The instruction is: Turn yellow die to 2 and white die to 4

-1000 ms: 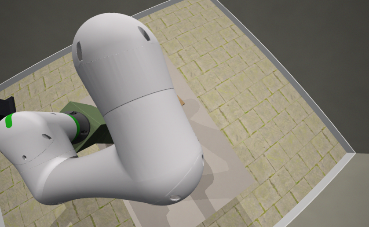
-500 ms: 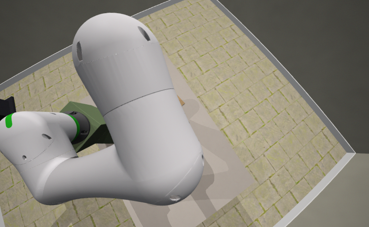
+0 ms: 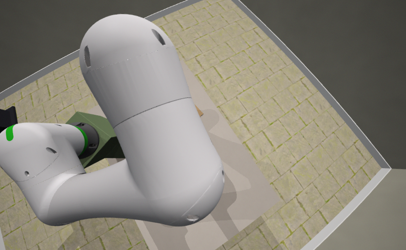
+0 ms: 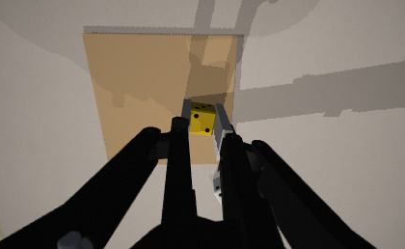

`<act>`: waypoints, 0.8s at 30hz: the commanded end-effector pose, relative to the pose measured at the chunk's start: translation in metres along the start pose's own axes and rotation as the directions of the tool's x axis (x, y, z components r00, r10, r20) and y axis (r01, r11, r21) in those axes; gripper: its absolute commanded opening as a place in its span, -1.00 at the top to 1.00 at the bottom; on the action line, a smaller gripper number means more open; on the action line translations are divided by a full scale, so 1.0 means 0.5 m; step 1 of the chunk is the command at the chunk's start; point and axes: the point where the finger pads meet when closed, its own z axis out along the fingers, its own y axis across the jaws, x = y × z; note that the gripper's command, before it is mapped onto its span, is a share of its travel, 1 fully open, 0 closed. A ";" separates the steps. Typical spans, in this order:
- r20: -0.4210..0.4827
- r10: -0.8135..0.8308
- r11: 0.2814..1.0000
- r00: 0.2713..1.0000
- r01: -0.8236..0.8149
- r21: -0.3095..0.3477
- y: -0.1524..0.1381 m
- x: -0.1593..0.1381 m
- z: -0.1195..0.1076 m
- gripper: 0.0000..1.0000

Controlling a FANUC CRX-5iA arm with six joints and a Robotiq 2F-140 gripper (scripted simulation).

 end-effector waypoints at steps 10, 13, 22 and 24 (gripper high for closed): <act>0.000 0.000 1.000 1.000 0.000 0.000 0.000 0.000 0.000 0.56; 0.000 0.000 1.000 1.000 0.000 0.000 0.000 0.000 0.000 0.51; 0.000 0.000 1.000 1.000 0.000 0.000 0.000 0.000 -0.001 0.51; 0.000 0.000 1.000 1.000 0.000 0.000 0.000 0.000 -0.005 0.51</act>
